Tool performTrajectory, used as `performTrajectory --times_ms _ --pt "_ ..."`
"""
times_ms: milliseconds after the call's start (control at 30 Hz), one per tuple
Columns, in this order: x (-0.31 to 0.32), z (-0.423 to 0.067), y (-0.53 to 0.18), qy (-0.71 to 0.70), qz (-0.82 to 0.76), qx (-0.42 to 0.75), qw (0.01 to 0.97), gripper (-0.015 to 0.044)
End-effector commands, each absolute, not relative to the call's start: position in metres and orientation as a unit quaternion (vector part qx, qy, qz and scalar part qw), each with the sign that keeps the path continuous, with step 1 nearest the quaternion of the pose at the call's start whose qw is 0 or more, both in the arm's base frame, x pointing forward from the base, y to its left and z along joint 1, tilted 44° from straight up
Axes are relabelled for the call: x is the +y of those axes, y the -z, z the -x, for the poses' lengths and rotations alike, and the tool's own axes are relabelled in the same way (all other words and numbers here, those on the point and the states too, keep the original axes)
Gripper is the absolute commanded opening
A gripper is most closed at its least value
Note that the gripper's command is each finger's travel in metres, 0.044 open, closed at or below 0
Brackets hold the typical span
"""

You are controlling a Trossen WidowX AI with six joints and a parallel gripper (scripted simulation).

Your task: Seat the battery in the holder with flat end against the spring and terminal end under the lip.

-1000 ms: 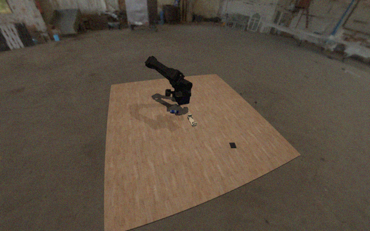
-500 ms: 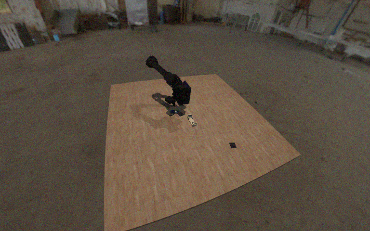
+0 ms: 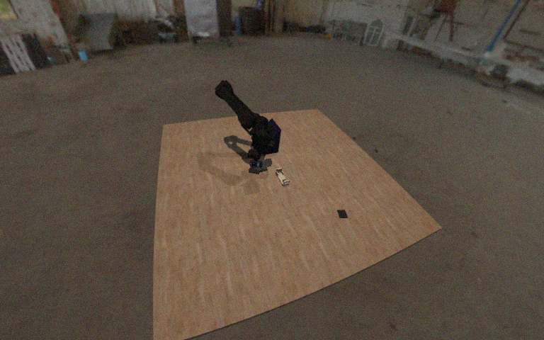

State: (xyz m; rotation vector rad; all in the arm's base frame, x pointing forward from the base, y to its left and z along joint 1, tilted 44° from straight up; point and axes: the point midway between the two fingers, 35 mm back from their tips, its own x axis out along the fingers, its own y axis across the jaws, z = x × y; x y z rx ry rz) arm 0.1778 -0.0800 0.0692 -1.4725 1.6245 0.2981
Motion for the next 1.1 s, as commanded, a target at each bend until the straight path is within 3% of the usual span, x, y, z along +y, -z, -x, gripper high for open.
performTrajectory --times_ms 0,1067 --pt "-0.087 -0.173 -0.066 -0.16 0.626 0.649 0.402 0.0247" --pt "-0.115 -0.178 -0.036 -0.16 0.626 0.649 0.403 0.0247"
